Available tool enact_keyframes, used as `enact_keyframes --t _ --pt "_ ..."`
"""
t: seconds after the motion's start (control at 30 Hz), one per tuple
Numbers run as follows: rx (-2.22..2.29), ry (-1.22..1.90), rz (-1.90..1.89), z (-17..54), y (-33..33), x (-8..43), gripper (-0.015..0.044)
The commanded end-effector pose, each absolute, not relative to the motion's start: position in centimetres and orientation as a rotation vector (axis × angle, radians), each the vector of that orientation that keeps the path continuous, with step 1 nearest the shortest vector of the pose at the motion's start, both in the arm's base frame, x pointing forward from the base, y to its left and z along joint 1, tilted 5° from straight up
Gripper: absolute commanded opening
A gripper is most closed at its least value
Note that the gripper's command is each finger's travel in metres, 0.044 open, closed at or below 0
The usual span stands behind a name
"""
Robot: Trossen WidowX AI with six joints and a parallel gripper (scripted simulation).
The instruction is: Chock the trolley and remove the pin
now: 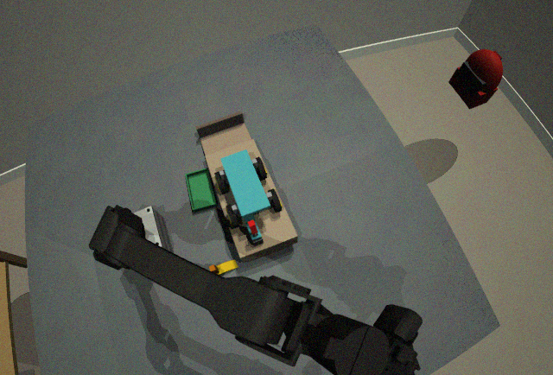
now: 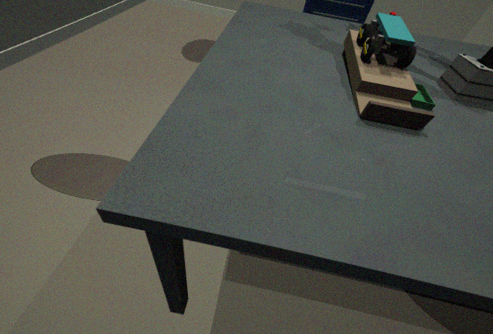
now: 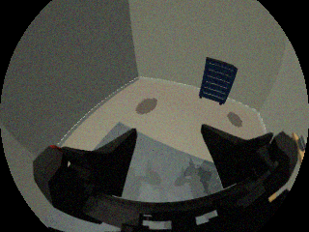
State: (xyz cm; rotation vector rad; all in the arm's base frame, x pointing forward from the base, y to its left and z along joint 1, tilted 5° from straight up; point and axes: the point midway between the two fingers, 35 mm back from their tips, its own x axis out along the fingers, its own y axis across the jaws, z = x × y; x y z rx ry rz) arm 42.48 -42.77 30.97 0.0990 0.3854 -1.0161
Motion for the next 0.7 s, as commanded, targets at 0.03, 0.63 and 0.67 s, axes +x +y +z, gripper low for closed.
enact_keyframes --t 0.03,0.63,0.67 --pt "0.113 0.396 -1.013 30.6 -42.5 42.4 0.0348" --pt "0.483 0.691 -0.976 20.2 -33.7 37.3 0.019" --pt "0.504 0.709 -0.978 19.6 -33.1 36.9 0.019"
